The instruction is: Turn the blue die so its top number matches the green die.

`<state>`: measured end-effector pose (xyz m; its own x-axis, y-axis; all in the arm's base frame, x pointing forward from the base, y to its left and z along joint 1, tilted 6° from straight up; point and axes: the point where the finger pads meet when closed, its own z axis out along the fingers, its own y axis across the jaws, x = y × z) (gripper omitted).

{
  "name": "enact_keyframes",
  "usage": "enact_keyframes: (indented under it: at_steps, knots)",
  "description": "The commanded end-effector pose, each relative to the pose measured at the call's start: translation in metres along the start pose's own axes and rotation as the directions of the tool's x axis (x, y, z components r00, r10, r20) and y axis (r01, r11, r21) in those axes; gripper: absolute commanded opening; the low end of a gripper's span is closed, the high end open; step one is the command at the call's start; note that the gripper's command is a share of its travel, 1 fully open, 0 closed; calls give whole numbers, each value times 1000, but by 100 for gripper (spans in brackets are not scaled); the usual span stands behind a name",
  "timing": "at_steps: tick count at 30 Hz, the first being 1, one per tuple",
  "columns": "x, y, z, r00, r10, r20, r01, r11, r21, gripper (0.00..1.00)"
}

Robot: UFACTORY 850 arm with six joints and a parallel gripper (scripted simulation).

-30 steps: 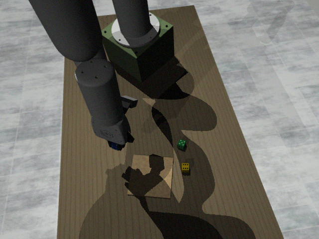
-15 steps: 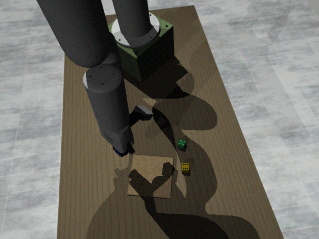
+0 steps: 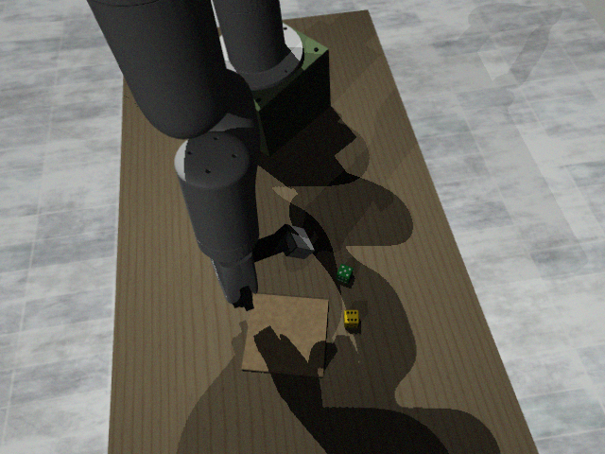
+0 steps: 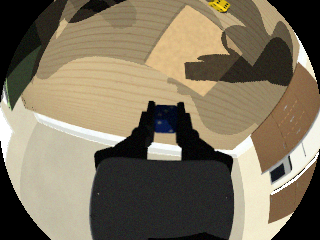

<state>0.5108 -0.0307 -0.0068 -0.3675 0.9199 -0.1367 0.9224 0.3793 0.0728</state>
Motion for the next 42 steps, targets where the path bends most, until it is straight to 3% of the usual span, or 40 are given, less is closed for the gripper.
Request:
enact_keyframes:
  at_steps: [1, 15, 16, 23, 30, 32, 33, 42]
  knots:
    - [4, 10, 0, 986, 170, -6, -169, 985, 34, 21]
    - [15, 27, 1, 884, 468, 3, -468, 883, 37, 21]
    - [18, 31, 1, 843, 538, 4, -537, 842, 38, 21]
    - [24, 39, 2, 751, 661, 7, -660, 750, 40, 21]
    - [33, 49, 2, 600, 800, 11, -799, 599, 44, 21]
    - [33, 49, 2, 600, 800, 11, -799, 599, 44, 21]
    - [37, 54, 2, 533, 846, 13, -846, 532, 46, 21]
    - [48, 64, 2, 346, 938, 18, -937, 344, 52, 21]
